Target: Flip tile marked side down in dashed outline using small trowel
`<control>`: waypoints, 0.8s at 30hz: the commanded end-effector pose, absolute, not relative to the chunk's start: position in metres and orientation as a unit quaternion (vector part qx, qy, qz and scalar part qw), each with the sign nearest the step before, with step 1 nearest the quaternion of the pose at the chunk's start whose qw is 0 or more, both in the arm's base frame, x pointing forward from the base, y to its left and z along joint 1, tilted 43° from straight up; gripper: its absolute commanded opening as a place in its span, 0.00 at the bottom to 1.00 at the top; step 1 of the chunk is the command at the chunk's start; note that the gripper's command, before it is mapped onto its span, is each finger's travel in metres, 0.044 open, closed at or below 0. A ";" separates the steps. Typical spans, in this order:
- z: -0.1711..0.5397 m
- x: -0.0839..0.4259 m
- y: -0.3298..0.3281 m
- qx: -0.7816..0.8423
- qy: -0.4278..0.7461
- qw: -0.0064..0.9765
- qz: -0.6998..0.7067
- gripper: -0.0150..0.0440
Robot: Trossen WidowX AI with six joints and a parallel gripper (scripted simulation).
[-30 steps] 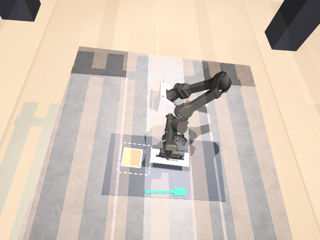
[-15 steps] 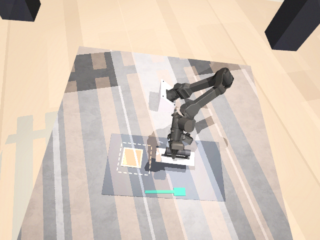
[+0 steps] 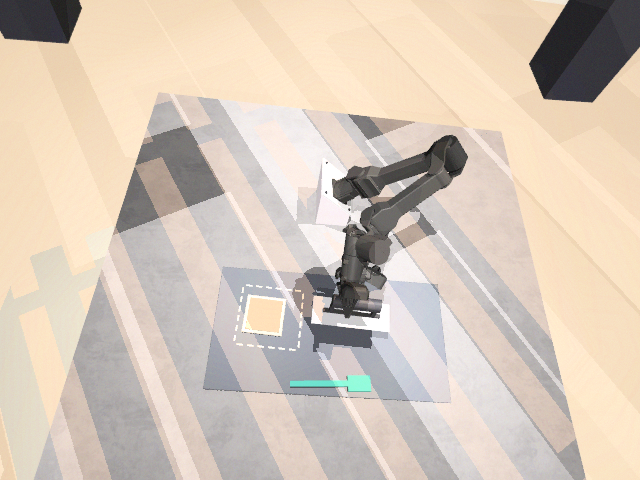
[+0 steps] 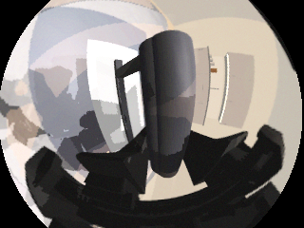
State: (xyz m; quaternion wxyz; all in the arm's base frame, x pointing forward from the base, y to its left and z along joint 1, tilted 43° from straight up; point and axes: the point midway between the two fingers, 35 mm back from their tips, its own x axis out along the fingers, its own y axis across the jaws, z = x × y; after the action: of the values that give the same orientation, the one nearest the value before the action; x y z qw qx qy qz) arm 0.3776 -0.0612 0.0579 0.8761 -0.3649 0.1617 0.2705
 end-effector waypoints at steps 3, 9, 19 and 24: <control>0.059 0.378 -0.064 -0.365 0.164 0.877 0.265 0.25; 0.059 0.378 -0.064 -0.365 0.164 0.877 0.265 0.25; 0.058 0.378 -0.061 -0.365 0.162 0.876 0.271 0.25; 0.066 0.386 -0.050 -0.379 0.126 0.872 0.284 0.25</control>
State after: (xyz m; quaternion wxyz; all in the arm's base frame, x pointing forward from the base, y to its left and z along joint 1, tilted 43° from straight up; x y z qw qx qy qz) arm 0.3794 -0.0570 0.0583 0.8749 -0.3672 0.1535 0.2760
